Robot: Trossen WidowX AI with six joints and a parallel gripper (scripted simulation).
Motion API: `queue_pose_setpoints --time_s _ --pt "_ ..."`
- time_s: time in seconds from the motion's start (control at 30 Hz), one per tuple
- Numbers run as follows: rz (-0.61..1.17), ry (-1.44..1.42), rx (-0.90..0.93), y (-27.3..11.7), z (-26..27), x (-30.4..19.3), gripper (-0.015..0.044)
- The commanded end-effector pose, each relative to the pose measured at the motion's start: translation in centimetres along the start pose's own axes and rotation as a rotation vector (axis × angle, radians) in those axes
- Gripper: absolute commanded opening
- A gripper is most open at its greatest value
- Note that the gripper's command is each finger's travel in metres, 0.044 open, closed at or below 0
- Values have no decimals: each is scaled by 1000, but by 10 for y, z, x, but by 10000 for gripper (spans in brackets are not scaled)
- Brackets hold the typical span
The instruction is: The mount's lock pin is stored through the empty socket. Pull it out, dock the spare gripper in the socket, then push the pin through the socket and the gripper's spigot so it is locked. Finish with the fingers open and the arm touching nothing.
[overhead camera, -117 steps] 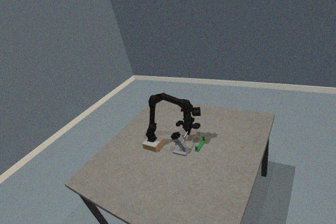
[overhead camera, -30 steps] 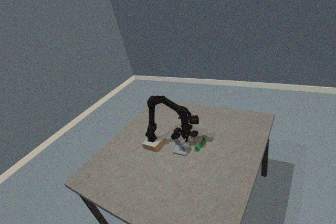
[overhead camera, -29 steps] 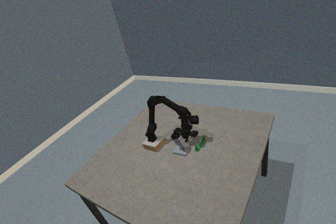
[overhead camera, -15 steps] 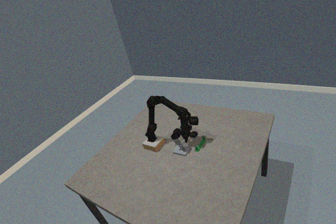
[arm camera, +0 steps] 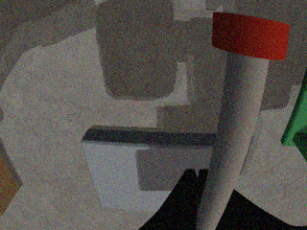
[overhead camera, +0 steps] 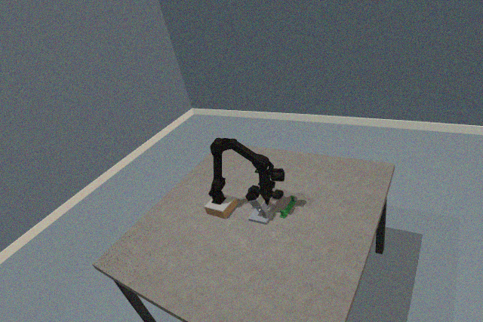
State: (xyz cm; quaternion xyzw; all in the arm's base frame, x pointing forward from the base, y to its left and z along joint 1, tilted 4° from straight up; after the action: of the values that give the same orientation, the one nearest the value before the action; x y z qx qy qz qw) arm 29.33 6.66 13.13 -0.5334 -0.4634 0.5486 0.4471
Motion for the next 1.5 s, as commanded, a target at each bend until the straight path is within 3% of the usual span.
queue_pose_setpoints --time_s 0.0,0.03,0.3,1.47 --pt "3 -4 -2 0 0 -2 0" --pt "3 -4 -2 0 0 -2 0" --pt "0 0 0 0 0 -1 200" --pt "9 -26 16 -63 3 30 200"
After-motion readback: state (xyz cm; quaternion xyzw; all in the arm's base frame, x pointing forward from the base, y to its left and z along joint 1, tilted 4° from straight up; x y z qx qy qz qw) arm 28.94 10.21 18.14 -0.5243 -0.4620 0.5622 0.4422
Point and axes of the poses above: the point midway between the two fingers, 35 mm back from their tips, its own y axis out along the fingers, its own z axis across the jaws, x = y × z, the point moved 10 cm from there along -y, back along the fingers, and after that the axes turned 1 degree about -y, right-handed, at the moved point
